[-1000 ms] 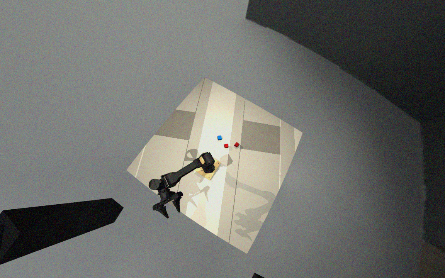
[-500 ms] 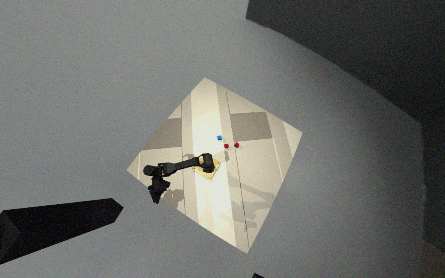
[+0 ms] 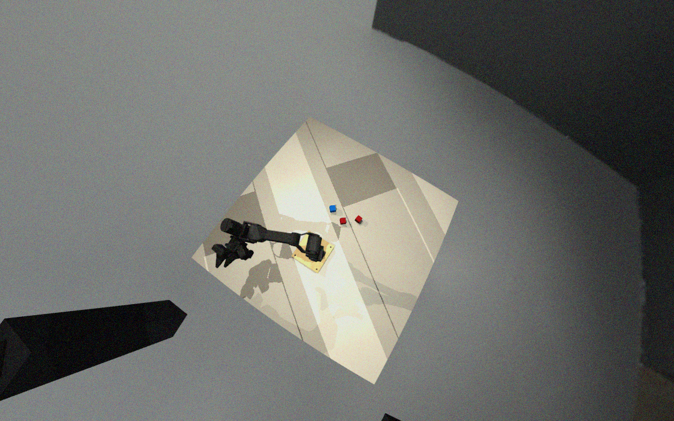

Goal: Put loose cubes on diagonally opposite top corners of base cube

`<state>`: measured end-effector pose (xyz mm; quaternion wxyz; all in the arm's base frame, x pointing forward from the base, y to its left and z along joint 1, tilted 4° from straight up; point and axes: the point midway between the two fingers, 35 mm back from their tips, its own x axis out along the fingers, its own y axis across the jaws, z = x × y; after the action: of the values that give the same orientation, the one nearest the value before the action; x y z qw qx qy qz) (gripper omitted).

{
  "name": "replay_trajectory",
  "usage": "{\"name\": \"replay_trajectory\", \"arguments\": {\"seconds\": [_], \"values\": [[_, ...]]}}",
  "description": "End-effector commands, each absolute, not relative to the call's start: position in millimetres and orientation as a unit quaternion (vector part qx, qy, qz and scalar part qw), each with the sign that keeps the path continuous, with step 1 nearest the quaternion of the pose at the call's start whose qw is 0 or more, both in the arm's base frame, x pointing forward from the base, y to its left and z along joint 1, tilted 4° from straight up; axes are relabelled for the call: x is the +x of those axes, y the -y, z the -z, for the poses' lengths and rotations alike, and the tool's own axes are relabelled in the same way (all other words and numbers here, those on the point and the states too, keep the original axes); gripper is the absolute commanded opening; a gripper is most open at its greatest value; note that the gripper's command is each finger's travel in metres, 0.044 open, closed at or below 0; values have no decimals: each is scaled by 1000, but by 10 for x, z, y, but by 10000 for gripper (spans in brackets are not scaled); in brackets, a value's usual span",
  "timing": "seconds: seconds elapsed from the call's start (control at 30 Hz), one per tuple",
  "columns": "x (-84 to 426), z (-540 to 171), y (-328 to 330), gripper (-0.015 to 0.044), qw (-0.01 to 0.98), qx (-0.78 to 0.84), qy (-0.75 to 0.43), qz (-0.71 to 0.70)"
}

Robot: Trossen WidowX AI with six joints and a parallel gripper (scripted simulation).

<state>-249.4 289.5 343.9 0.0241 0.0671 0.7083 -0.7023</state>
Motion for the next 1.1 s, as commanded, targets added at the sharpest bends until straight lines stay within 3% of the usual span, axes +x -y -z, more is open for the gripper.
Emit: {"name": "replay_trajectory", "arguments": {"seconds": [0.0,0.53,1.07], "values": [[-2210,-3303,-3183,265,-17,126,-639,759],[-421,-2710,-3907,265,-293,298,-226,880],[1438,-2104,-3479,265,-580,261,219,740]]}}
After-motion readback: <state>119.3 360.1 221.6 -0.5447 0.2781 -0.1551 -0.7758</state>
